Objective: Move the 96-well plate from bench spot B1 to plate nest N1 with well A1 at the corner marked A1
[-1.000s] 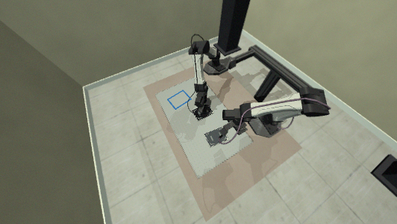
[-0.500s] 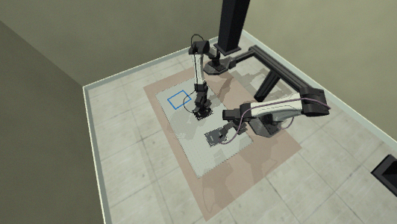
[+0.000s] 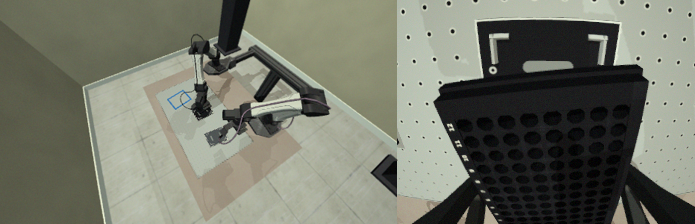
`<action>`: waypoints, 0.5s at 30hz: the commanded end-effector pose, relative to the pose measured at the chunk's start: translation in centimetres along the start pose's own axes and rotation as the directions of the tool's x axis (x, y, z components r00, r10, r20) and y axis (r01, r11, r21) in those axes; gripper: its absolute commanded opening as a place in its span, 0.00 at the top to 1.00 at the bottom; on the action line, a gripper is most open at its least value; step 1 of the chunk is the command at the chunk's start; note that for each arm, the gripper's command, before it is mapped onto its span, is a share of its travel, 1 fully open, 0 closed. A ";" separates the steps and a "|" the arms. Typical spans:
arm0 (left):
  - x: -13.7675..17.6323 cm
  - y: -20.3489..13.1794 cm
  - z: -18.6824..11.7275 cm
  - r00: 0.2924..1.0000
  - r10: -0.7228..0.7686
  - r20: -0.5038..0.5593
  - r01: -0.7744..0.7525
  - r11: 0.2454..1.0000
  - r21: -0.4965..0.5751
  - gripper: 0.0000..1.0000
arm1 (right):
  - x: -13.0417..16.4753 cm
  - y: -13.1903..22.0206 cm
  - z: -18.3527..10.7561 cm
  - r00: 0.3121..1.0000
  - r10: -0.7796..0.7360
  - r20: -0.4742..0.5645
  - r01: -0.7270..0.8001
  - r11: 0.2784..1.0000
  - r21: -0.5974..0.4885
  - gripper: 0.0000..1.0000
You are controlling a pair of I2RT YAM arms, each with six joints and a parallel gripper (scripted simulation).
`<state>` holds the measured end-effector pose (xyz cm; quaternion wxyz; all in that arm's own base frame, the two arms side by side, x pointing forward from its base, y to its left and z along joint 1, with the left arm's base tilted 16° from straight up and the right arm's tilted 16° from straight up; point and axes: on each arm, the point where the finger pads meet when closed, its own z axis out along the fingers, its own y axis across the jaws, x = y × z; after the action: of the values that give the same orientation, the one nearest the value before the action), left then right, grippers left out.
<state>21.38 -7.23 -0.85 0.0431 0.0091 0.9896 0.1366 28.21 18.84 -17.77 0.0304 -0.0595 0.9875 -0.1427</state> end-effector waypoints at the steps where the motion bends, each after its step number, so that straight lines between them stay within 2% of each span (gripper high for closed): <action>1: 0.7 0.2 -0.2 1.000 0.001 -0.009 -0.001 1.000 0.003 0.00 | -0.5 0.4 0.1 0.993 0.115 -0.005 -0.115 0.993 -0.008 1.00; 15: 0.7 0.2 -0.2 1.000 0.001 -0.009 -0.001 1.000 0.003 0.00 | -0.5 0.4 0.2 0.993 0.116 -0.006 -0.116 0.993 -0.006 1.00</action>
<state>21.38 -7.23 -0.85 0.0431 0.0091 0.9896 0.1366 28.19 18.83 -17.76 0.0372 -0.0101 0.9892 -0.1413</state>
